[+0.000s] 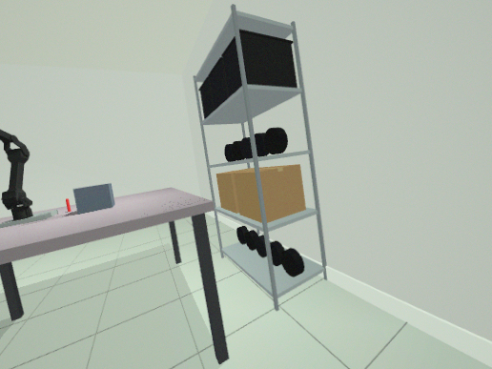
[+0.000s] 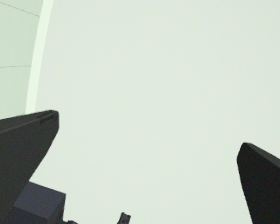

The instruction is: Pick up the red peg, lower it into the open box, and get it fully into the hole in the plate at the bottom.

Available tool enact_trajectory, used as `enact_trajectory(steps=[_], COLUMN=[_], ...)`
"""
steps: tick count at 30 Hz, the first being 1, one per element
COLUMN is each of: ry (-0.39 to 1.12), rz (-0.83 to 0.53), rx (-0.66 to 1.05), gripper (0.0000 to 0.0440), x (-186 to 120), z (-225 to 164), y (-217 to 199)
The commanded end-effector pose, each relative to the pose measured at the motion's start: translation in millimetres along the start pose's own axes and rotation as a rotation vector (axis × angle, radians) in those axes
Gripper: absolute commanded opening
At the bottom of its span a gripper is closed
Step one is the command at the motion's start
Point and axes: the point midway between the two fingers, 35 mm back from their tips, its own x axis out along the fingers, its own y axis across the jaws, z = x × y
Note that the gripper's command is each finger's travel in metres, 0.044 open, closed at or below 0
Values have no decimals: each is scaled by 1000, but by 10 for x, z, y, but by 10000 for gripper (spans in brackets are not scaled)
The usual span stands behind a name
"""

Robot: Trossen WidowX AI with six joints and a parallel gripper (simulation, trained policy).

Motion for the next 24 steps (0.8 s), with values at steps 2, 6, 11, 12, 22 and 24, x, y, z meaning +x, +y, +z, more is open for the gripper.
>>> enact_trajectory(steps=[2, 6, 11, 12, 22, 24], ry=[-45, -96, -162, -176, -313, -339], rz=[-11, -15, -9, -7, 53, 72], rx=[98, 197, 322, 347, 603, 654], gripper=[440, 440, 440, 440, 440, 440], x=[15, 23, 10, 4, -96, -126], z=[229, 462, 753, 811, 1378, 1488], y=[-77, -133, -192, -202, -258, -261])
